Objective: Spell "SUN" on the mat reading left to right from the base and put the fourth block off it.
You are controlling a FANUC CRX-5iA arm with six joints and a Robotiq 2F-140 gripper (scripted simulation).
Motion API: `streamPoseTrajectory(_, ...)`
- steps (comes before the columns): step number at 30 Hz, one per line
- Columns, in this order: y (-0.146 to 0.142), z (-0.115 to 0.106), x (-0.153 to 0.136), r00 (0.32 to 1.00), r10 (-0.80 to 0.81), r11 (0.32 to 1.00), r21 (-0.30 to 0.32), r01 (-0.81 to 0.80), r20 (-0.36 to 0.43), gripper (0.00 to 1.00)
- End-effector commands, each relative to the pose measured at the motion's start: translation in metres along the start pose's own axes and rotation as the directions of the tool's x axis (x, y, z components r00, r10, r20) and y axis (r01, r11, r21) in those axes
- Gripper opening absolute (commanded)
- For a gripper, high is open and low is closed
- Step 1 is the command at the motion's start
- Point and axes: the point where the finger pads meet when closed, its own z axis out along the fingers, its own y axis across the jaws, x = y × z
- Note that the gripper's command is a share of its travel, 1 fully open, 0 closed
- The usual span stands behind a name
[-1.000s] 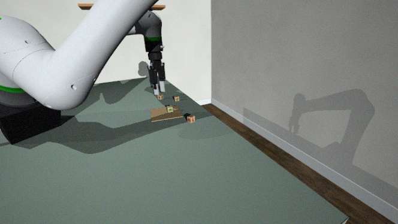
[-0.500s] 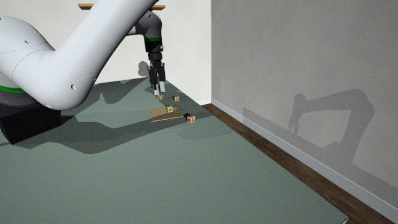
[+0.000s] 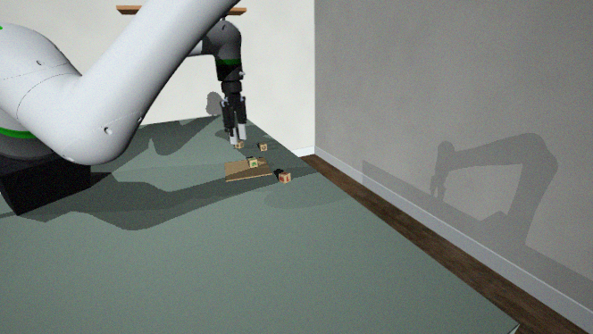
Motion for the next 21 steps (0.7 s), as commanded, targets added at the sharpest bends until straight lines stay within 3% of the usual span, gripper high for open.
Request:
streamPoseTrajectory(1, 0.000, 0.004, 0.000, 1.000, 0.000, 1.000, 0.000, 0.000, 0.000, 0.37)
streamPoseTrajectory(11, 0.000, 0.020, 0.000, 1.000, 0.000, 1.000, 0.000, 0.000, 0.000, 0.37)
streamPoseTrajectory(21, 0.000, 0.022, 0.000, 1.000, 0.000, 1.000, 0.000, 0.000, 0.000, 0.37)
